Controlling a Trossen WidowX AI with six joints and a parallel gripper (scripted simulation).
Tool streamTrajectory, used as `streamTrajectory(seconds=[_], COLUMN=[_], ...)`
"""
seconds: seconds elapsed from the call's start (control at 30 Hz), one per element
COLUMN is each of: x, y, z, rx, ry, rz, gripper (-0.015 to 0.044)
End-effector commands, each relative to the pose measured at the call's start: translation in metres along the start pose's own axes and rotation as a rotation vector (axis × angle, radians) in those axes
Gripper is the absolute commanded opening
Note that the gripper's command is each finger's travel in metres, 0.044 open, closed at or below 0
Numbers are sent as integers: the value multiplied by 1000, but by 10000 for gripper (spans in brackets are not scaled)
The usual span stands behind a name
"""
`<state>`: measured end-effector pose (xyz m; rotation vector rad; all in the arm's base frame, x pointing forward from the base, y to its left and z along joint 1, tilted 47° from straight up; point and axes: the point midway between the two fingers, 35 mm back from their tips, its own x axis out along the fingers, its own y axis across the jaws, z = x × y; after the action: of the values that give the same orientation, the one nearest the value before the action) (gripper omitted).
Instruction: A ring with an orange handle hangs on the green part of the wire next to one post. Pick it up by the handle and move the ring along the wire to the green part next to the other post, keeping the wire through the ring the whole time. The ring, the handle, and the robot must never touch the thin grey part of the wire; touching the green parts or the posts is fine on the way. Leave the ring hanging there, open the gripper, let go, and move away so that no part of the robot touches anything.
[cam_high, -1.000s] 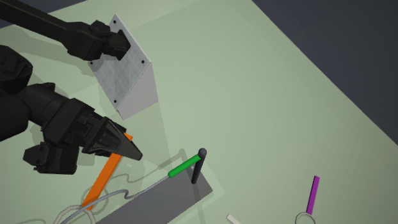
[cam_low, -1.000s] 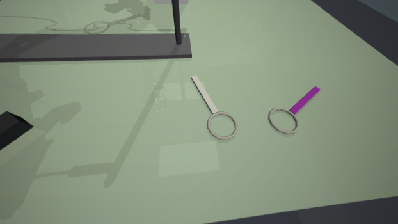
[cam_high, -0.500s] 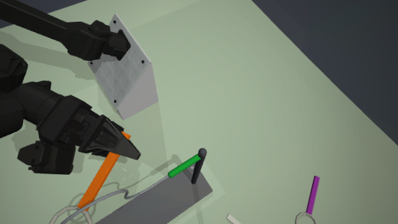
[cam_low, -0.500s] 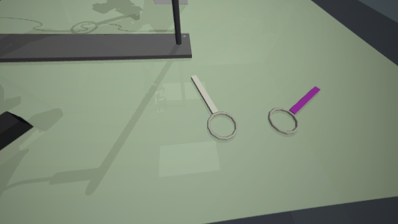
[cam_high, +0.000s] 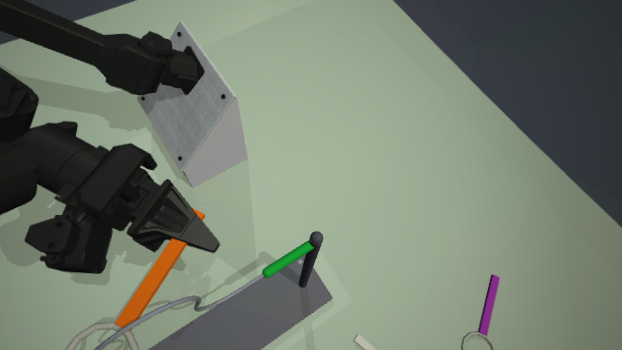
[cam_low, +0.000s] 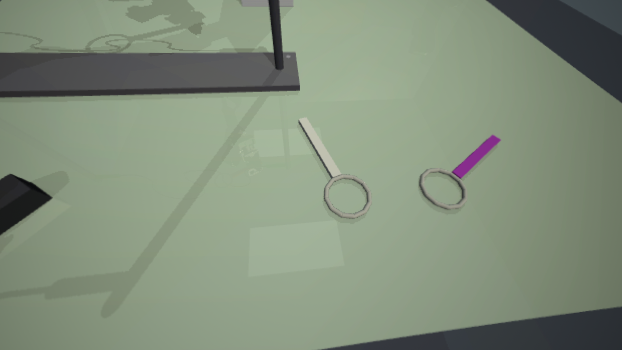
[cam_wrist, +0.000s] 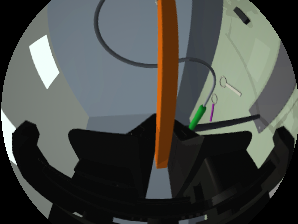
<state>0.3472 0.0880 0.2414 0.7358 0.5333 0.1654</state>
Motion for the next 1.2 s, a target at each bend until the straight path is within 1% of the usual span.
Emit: streamTrajectory(seconds=[0.0, 1.17], x=[0, -4], y=[-1, -44], z=[2, 18], rx=[-66, -708], ry=[-10, -92], rz=[-29, -389], gripper=[-150, -150])
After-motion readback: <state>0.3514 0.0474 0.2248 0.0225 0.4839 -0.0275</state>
